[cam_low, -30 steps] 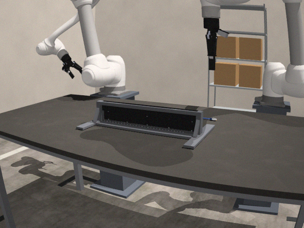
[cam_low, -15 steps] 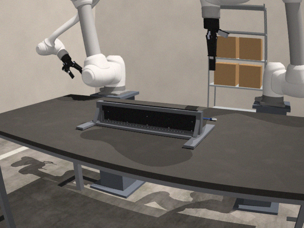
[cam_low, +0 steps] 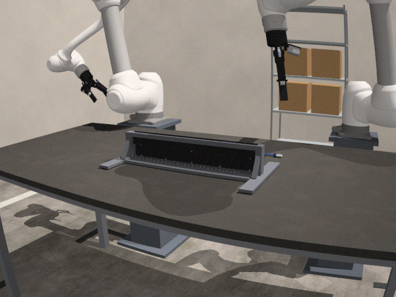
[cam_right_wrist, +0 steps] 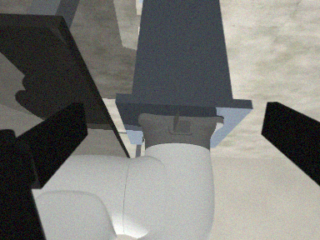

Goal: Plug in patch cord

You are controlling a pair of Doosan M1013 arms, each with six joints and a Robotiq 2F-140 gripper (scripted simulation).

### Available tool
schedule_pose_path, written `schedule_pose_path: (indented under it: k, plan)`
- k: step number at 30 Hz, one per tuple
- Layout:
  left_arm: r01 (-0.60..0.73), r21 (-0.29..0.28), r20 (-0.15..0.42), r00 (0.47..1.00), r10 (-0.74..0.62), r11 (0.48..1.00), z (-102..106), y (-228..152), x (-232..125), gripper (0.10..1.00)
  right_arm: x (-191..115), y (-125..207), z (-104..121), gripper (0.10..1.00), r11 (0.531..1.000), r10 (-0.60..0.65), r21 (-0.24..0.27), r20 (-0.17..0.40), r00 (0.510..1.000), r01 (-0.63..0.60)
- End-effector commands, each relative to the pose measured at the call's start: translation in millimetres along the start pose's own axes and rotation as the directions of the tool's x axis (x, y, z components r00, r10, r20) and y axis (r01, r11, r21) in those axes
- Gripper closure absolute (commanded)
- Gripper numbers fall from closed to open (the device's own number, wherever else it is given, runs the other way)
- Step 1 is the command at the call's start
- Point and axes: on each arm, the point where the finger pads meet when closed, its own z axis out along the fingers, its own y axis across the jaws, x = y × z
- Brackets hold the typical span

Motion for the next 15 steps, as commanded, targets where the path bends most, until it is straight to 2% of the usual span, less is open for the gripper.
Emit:
schedule_pose_path:
  k: [1,2,4,8,15]
  plan:
    - [0.104,-0.071,-0.037,0.994,-0.106,0.992,9,14,5,0.999,0,0,0,0.098,1.000,0.000,0.000,-0.001,1.000,0.000]
    - [0.104,-0.071,-0.037,0.994,-0.106,0.992,9,14,5,0.999,0,0,0,0.098,1.000,0.000,0.000,-0.001,1.000,0.000]
    - [0.203,-0.146,-0.044,0.976,-0.212,0.968,18,29,9,0.999,0,0,0,0.098,1.000,0.000,0.000,-0.001,1.000,0.000]
    - [0.299,-0.223,-0.030,0.949,-0.313,0.928,25,44,11,0.999,0,0,0,0.098,1.000,0.000,0.000,-0.001,1.000,0.000]
    - [0.464,-0.354,0.055,0.877,-0.477,0.812,34,73,9,0.999,0,0,0,0.098,1.000,0.000,0.000,-0.001,1.000,0.000]
